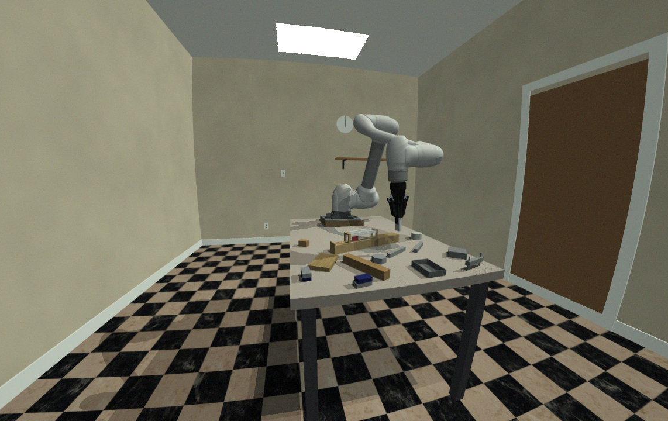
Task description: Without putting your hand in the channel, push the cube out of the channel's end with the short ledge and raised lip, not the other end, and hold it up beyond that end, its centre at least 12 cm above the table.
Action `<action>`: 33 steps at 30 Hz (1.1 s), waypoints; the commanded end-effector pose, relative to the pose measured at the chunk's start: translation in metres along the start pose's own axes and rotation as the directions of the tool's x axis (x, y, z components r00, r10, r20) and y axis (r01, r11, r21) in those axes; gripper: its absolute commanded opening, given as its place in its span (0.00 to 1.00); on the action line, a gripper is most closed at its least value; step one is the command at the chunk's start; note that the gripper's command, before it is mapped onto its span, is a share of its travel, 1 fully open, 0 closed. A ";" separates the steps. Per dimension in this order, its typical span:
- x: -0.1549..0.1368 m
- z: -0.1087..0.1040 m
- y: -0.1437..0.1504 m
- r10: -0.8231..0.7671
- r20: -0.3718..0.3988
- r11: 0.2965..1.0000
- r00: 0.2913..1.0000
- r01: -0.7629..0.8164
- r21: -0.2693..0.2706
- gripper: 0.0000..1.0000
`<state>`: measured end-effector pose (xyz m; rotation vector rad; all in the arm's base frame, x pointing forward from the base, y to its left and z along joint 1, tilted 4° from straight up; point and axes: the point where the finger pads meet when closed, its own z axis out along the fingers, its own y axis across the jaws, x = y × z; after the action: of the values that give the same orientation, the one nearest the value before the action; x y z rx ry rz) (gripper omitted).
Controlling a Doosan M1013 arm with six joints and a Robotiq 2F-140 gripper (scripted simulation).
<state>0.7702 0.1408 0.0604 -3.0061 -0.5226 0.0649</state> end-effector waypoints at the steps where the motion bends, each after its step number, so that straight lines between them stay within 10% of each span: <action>1: 0.000 0.000 0.000 0.275 -0.002 0.961 0.961 -0.275 -0.017 0.00; 5: 0.000 0.000 0.000 0.385 -0.006 0.923 0.923 -0.385 -0.014 0.00; 17: 0.000 0.000 0.000 0.920 -0.027 0.390 0.391 -0.920 -0.025 0.00; 18: 0.000 0.000 0.000 0.940 -0.031 0.338 0.339 -0.941 -0.030 0.23; 20: 0.000 0.000 0.000 0.965 -0.042 0.257 0.259 -0.965 -0.040 0.23; 33: 0.000 0.000 0.000 0.965 -0.042 0.257 0.259 -0.965 -0.040 0.23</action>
<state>0.7702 0.1408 0.0603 -2.7913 1.4589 0.1105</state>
